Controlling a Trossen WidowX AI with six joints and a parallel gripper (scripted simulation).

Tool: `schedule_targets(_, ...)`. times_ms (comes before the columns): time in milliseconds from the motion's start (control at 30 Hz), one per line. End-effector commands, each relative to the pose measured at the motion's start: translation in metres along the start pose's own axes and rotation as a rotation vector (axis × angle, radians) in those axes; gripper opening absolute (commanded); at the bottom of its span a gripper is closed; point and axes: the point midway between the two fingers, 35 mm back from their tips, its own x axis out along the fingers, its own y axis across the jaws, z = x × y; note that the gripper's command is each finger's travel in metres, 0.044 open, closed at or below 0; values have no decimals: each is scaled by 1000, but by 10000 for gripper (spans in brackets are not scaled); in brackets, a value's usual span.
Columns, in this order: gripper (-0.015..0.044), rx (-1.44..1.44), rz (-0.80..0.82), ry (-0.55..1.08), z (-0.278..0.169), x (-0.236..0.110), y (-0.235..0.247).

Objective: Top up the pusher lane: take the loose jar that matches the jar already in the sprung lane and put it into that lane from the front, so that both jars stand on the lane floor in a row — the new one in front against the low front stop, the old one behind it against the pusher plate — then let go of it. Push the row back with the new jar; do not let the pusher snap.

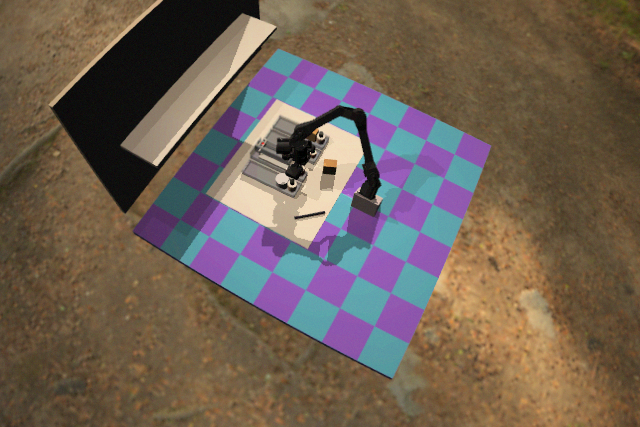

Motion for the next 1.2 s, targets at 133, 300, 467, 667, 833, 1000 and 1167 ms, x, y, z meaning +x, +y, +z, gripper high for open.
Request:
schedule_targets(133, 0, 16, -1, -26, 10, -4, -2)
schedule_targets(300, 0, 16, -1, -26, 10, -3, -2)
schedule_targets(467, 0, 16, -1, -26, 10, -2, -2)
schedule_targets(667, 0, 16, -1, -26, 10, 0, -2)
schedule_targets(833, 0, 16, -1, -26, 10, 2, -2)
schedule_targets(1000, 0, 16, -1, -26, 10, 4, -2)
schedule_targets(1167, 0, 16, -1, -26, 10, 6, -2)
